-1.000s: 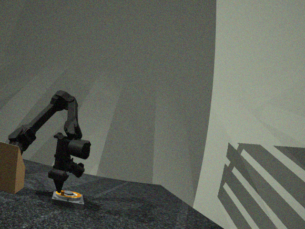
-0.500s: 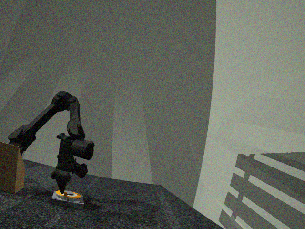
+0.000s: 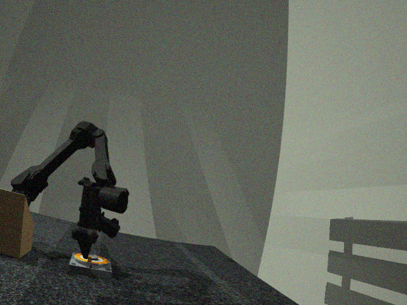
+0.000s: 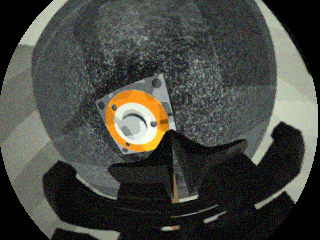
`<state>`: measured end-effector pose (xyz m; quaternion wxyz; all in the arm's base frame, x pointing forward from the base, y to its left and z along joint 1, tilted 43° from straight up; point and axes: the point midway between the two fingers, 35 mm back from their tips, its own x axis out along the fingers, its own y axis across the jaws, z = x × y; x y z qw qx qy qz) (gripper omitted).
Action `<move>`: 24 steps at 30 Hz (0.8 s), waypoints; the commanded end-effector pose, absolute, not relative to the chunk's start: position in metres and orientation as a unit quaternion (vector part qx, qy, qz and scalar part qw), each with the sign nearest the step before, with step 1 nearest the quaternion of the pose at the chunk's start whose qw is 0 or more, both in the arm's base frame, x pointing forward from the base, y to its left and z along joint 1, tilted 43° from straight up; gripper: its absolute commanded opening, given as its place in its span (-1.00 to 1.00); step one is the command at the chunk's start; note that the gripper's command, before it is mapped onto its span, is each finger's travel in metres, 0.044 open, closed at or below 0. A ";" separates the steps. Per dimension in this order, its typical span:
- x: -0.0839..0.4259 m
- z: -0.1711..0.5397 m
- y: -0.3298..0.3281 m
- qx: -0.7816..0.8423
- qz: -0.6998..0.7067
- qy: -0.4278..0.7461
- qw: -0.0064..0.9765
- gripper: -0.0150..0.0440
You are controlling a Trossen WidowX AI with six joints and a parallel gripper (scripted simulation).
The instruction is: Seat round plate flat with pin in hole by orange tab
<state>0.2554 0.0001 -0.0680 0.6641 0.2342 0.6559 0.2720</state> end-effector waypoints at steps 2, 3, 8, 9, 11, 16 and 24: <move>0.260 -0.069 0.000 0.236 0.272 0.655 0.664 -0.49; 0.261 -0.069 0.000 0.236 0.272 0.655 0.664 -0.49; 0.263 -0.067 -0.002 0.236 0.272 0.655 0.664 -0.49; 0.263 -0.065 -0.005 0.236 0.272 0.655 0.664 -0.49; 0.263 -0.057 -0.012 0.236 0.271 0.655 0.664 -0.49; 0.258 -0.037 -0.030 0.236 0.271 0.656 0.664 -0.49; 0.256 -0.041 -0.028 0.243 0.270 0.657 0.661 -0.49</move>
